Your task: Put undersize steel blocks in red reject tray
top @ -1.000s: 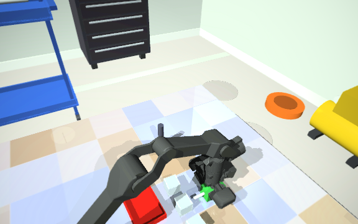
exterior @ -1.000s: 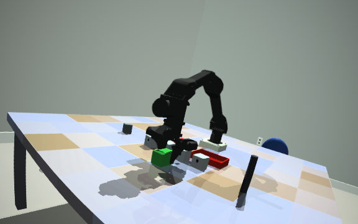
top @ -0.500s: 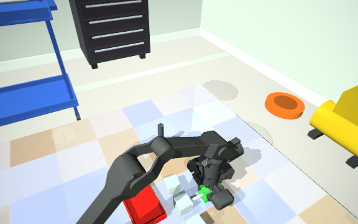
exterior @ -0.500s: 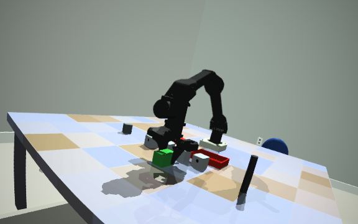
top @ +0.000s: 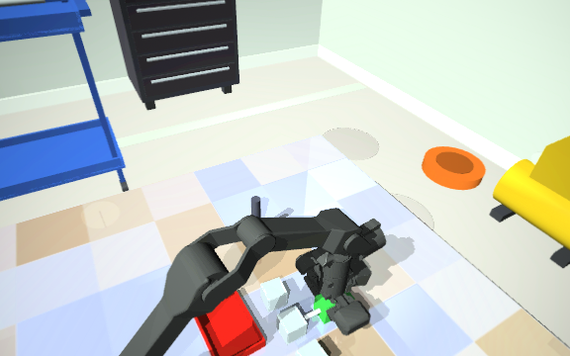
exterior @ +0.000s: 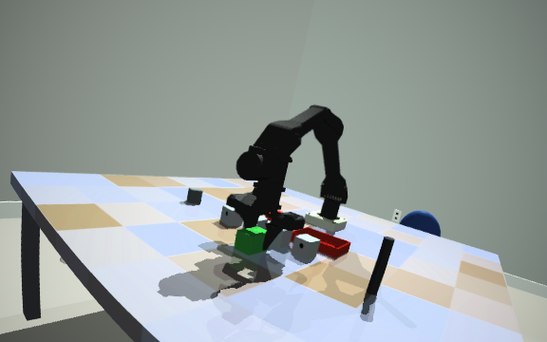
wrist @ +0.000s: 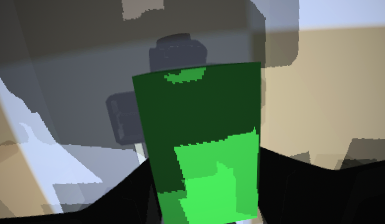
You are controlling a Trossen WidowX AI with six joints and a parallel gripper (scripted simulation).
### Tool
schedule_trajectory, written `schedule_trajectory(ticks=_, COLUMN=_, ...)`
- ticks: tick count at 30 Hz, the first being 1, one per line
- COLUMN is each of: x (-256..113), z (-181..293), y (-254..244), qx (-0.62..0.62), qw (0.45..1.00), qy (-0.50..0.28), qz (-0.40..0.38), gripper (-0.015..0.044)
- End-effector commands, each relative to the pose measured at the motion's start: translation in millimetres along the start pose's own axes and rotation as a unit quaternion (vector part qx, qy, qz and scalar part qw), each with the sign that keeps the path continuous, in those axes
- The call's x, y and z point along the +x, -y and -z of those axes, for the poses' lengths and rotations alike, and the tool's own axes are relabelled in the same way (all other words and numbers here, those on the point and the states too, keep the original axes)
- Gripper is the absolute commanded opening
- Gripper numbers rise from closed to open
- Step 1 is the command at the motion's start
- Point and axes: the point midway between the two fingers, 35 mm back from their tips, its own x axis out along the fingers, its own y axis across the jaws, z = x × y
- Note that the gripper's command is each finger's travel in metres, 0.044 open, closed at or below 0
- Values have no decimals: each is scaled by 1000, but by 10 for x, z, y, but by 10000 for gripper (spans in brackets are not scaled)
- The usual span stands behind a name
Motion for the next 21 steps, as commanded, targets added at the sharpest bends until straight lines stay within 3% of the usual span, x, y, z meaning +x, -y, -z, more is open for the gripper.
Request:
schedule_trajectory(ticks=1, x=-81, z=-7, y=1, qx=-2, qw=1000, qy=8, qz=1, gripper=0)
schedule_trajectory(ticks=21, x=-71, z=13, y=3, qx=-2, qw=1000, qy=8, qz=1, gripper=0)
